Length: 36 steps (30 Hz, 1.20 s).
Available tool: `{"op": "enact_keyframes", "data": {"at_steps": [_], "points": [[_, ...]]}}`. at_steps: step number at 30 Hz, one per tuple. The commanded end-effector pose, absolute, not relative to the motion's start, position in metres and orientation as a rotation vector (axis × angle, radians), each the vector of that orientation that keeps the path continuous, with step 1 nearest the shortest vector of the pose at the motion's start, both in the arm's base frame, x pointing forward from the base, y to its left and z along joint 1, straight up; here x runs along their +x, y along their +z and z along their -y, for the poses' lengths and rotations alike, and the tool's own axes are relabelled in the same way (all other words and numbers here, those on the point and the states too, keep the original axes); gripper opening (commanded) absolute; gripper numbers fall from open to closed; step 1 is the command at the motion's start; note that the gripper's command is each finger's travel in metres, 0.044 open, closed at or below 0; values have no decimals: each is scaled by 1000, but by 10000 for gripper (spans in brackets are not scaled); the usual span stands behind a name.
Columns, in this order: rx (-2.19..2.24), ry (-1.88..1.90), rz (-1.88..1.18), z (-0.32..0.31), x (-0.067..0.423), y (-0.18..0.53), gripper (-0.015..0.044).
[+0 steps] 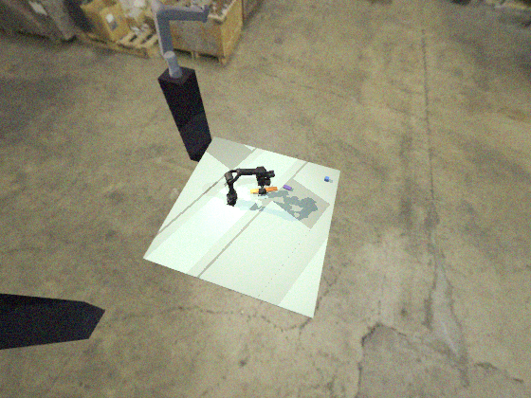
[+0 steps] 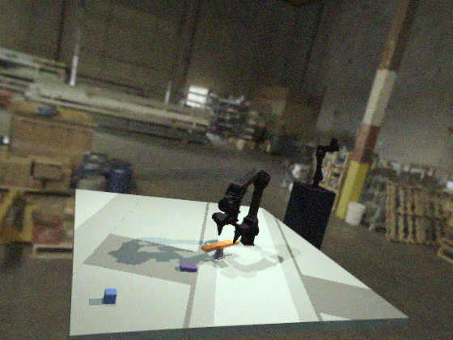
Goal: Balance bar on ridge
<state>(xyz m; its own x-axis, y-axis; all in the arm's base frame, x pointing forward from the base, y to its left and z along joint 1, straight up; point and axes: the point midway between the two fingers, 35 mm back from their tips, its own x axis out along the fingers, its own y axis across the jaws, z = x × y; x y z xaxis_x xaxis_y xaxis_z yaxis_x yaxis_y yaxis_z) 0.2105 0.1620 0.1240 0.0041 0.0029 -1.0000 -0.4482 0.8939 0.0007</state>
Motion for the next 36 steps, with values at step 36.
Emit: {"op": "enact_keyframes", "data": {"at_steps": [36], "points": [[-355,371,-1517,-161,209,198,440]]}}
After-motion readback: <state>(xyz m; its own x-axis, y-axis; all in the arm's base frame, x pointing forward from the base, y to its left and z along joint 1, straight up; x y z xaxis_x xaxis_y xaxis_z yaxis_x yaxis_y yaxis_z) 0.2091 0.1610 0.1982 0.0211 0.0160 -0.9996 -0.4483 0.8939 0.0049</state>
